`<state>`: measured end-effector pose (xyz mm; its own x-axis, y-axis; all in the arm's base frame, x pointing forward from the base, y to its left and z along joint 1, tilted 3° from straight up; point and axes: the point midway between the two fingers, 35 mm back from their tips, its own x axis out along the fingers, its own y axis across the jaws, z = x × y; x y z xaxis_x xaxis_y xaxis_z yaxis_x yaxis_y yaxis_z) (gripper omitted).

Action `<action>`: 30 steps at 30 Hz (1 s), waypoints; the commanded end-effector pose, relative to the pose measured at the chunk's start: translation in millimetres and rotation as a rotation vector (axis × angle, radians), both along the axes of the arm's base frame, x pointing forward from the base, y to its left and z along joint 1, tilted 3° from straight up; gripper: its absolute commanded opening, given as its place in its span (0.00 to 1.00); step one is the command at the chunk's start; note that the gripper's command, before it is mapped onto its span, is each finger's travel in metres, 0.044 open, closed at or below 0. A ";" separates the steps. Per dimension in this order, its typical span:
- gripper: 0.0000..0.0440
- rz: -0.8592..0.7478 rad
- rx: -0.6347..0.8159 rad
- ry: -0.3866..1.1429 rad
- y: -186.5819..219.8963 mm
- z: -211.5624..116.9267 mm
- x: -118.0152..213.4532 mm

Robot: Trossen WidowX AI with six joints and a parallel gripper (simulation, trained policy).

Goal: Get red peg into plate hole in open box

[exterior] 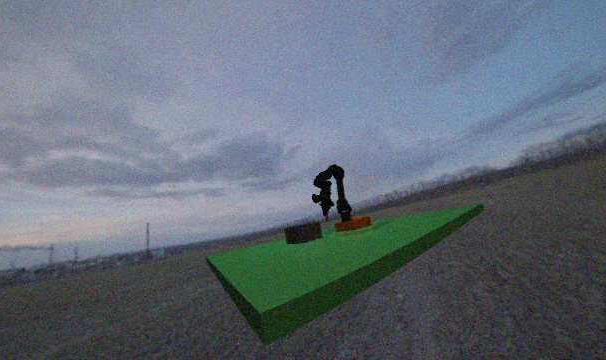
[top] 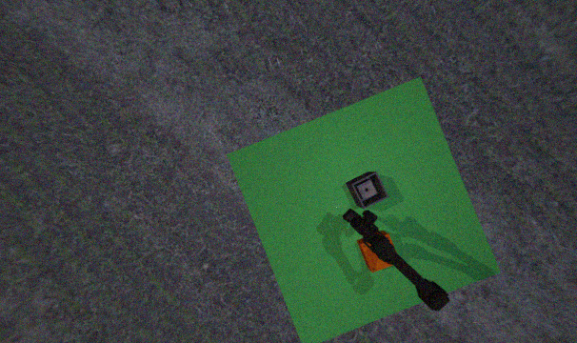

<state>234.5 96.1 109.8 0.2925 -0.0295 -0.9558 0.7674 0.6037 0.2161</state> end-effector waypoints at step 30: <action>0.00 -0.184 -0.073 -0.039 -110.5 10.8 81.7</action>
